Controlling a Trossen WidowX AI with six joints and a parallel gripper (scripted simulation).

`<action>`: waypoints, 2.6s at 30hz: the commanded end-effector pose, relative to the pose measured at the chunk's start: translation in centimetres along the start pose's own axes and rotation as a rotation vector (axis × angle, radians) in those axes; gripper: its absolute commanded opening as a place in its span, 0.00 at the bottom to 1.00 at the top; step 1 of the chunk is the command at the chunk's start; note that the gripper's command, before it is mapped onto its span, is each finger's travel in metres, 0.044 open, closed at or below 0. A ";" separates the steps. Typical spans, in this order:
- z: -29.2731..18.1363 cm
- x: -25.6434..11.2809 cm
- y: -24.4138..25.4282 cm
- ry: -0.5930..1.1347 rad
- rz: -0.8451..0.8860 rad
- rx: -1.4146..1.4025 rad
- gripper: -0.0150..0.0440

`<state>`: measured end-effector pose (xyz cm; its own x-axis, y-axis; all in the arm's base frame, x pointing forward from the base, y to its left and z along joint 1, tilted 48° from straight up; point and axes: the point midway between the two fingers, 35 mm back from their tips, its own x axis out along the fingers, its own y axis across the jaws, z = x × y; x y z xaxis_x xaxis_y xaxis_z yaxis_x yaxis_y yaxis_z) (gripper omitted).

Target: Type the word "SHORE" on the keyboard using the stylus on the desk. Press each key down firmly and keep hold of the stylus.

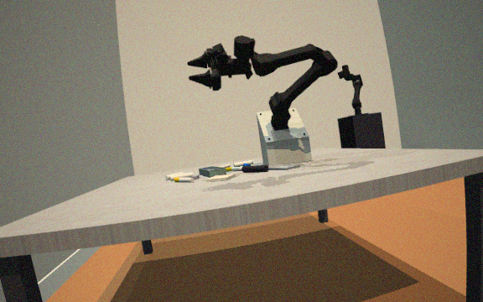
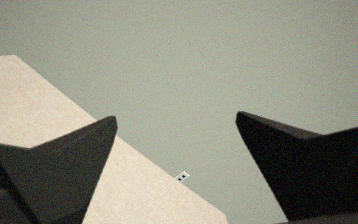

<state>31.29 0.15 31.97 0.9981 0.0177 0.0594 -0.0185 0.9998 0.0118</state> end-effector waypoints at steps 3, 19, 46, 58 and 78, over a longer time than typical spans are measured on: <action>-2.1 1.2 0.7 0.090 0.047 -0.008 0.87; -26.1 1.7 8.7 1.064 0.614 0.206 0.25; -37.1 -1.3 7.2 1.401 0.794 0.478 0.25; -39.3 -0.5 5.1 1.402 0.792 0.475 0.25; -40.2 -3.5 4.2 1.402 0.793 0.477 0.25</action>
<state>31.16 4.46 -8.66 0.0057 0.7411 -0.6714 -0.2616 0.6491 0.7143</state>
